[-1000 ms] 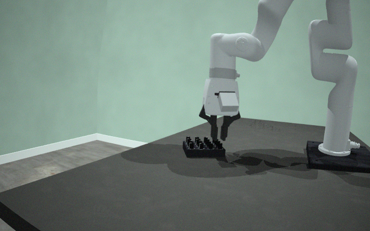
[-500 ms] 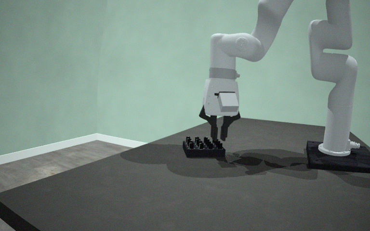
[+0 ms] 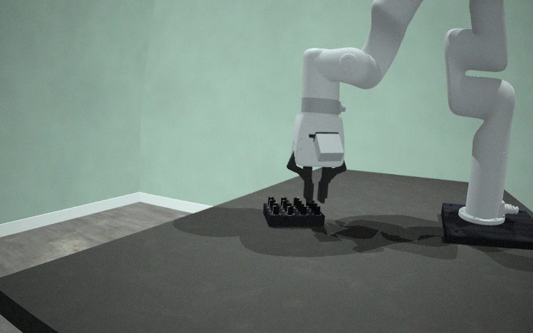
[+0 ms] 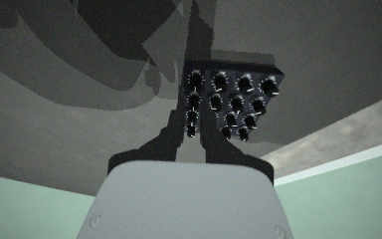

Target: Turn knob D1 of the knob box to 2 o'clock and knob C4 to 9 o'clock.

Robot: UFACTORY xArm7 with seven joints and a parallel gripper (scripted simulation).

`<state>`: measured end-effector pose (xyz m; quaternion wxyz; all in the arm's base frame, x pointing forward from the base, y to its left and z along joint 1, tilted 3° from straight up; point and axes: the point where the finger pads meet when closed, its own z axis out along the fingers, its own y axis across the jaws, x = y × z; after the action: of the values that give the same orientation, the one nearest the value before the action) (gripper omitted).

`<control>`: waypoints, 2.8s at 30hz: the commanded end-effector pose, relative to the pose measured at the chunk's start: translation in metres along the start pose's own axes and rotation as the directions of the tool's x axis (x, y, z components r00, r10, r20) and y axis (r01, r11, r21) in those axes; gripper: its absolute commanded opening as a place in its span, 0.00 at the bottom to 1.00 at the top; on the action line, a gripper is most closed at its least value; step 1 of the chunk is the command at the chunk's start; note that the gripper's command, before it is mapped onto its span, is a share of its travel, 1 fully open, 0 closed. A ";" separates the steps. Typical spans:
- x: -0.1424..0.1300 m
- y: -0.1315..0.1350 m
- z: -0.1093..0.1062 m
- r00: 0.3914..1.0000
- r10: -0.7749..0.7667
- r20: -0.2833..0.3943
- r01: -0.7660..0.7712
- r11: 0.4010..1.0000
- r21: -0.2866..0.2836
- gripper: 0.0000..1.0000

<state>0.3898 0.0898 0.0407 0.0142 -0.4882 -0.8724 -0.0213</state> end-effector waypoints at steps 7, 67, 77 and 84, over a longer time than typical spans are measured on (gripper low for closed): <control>0.000 0.001 -0.001 1.000 0.000 0.001 0.000 1.000 -0.003 0.19; 0.000 0.001 0.011 1.000 0.000 0.001 0.000 1.000 -0.003 0.19; 0.000 0.001 0.011 1.000 0.000 0.001 0.000 1.000 -0.003 0.19; 0.000 0.001 0.011 1.000 0.000 0.001 0.000 1.000 -0.003 0.08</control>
<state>0.3899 0.0905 0.0288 0.0139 -0.4881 -0.8724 -0.0214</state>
